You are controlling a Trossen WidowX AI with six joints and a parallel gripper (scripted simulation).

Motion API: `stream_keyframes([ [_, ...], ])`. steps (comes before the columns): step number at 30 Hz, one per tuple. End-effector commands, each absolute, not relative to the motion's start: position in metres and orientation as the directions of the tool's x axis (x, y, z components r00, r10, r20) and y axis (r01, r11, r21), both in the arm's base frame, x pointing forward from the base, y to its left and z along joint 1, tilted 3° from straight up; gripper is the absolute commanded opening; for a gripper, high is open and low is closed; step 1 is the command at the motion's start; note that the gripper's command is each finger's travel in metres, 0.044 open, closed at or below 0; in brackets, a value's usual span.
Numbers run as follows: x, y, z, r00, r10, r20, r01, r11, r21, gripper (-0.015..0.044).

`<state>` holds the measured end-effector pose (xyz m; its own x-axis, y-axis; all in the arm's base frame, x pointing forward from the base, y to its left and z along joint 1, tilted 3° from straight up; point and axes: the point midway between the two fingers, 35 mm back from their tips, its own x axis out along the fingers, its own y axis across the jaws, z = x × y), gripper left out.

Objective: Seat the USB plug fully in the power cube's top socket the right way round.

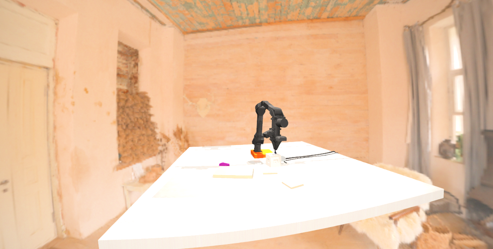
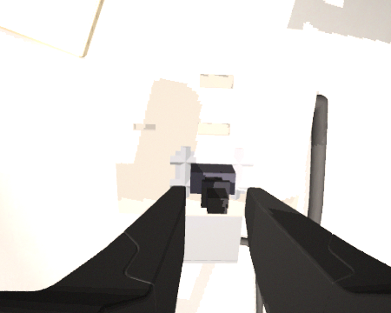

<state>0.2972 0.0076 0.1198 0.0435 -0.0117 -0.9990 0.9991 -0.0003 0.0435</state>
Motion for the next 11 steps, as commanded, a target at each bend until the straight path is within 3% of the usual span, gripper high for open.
stream_keyframes([
  [1,0.2972,0.0076,0.1208,0.044,-0.012,-0.999,0.999,0.000,0.044,0.0095],
  [11,0.2968,0.0072,0.1308,0.044,-0.012,-0.999,0.999,0.000,0.044,0.0095],
])
